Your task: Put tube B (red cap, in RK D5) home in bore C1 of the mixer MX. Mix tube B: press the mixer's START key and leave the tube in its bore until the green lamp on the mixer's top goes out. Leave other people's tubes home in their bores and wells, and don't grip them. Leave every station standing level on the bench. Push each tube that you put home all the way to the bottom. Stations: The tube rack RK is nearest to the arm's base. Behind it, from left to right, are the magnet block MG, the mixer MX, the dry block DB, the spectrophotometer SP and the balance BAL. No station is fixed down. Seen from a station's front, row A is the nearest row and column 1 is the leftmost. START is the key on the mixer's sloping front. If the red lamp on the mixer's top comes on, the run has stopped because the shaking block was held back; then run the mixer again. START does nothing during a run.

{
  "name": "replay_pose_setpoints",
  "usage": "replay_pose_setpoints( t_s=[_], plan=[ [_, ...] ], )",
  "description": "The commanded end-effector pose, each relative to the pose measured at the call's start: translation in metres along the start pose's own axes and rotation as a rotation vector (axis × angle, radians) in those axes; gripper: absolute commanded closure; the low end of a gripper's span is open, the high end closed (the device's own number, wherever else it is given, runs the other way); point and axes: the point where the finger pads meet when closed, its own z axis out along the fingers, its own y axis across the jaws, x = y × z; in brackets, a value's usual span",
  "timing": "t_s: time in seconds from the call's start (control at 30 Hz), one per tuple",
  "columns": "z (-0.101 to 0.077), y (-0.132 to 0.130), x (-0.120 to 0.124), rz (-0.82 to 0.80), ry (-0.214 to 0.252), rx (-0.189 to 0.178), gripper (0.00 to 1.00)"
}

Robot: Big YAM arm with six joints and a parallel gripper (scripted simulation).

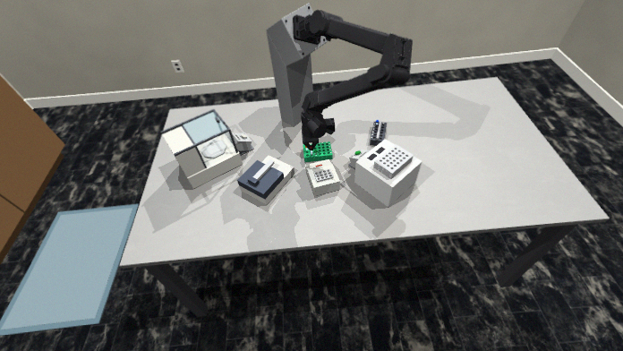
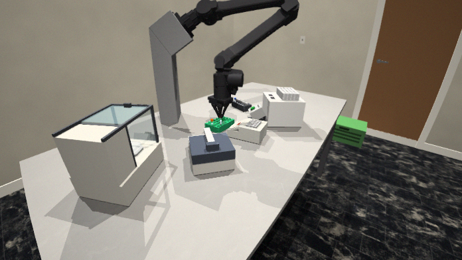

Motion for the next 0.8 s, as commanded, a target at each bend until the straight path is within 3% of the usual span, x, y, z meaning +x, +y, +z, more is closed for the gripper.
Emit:
replay_pose_setpoints(
  t_s=[0.0,0.3,0.77],
  plan=[
    [-0.017,0.012,0.009,0.021,0.024,-0.014,0.91],
    [-0.021,0.012,0.007,0.016,0.021,-0.013,0.91],
    [-0.044,0.012,0.006,0.017,0.021,-0.014,0.91]
  ],
)
